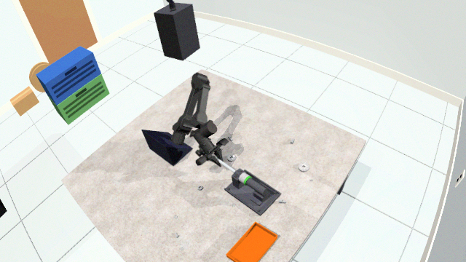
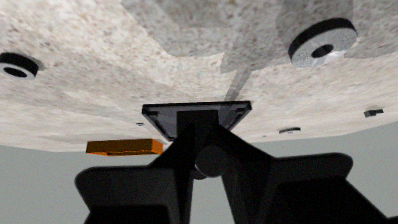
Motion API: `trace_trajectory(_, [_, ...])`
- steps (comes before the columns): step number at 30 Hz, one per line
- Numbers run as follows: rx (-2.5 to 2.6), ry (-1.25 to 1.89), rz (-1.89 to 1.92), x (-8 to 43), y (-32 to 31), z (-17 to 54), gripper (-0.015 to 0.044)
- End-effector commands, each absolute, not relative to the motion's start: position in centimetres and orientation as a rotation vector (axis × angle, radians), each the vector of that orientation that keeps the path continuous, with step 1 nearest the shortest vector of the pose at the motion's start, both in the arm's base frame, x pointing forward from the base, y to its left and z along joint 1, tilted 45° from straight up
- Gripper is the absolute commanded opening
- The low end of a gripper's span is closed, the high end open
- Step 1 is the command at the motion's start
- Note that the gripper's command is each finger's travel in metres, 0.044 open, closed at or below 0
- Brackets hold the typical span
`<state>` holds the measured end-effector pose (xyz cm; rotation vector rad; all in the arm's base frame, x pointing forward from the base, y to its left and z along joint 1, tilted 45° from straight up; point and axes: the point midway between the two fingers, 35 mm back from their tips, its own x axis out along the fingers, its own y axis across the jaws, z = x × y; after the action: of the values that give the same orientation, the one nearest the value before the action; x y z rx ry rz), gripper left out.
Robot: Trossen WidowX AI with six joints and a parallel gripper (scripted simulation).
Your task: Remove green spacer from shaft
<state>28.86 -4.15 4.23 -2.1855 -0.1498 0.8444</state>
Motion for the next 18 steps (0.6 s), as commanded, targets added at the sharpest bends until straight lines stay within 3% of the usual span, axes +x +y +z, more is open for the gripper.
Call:
trace_trajectory(1, [-2.185,-0.151,0.849,28.67,-4.06,4.11,0.0000])
trace_trajectory(18, [-2.185,-0.150,0.845,28.71,-4.12,4.23,0.0000])
